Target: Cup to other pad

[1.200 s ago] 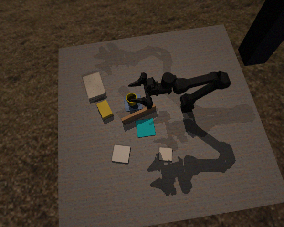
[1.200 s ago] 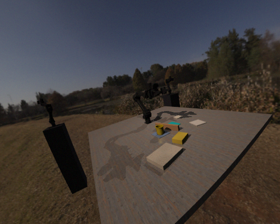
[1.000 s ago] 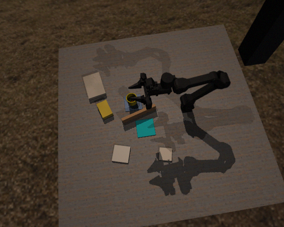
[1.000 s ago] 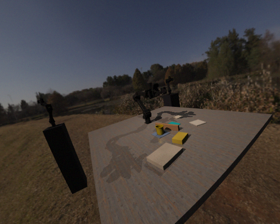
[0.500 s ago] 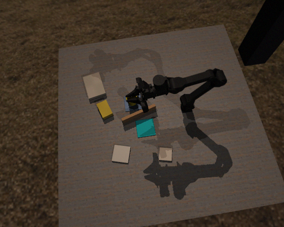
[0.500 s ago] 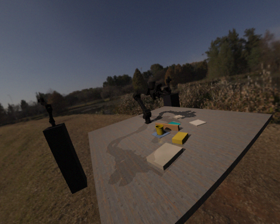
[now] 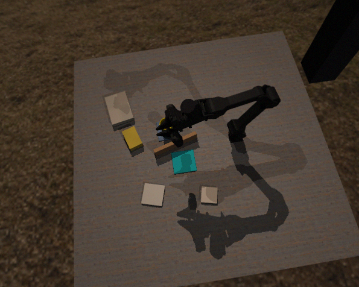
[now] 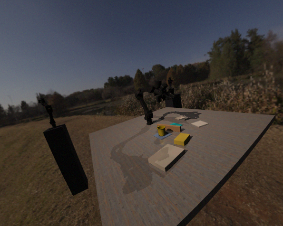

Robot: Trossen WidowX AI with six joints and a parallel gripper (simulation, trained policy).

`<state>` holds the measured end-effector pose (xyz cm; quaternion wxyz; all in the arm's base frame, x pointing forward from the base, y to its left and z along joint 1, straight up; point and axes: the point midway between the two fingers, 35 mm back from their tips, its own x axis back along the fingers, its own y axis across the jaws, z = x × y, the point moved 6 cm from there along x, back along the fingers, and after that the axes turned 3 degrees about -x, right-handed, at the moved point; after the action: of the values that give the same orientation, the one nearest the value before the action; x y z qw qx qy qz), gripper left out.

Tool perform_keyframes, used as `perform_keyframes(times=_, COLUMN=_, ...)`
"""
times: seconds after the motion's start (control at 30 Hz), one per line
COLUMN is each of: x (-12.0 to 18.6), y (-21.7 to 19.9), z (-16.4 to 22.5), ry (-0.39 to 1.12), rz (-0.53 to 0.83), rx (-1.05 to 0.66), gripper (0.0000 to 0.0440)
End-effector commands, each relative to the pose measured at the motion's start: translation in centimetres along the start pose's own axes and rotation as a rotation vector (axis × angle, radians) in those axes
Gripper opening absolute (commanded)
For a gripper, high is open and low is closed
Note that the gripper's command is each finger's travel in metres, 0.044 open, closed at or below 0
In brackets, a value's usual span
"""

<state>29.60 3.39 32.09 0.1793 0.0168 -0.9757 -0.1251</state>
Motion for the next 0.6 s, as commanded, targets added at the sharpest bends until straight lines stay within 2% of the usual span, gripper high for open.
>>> perform_keyframes(times=0.0, x=-0.6, y=0.2, z=0.2, ry=0.050, rz=0.013, rx=-0.021, gripper=0.0120)
perform_keyframes(times=0.57, x=-3.0, y=0.7, z=1.1, ry=0.318, rz=0.098, rx=-0.077, gripper=0.0111)
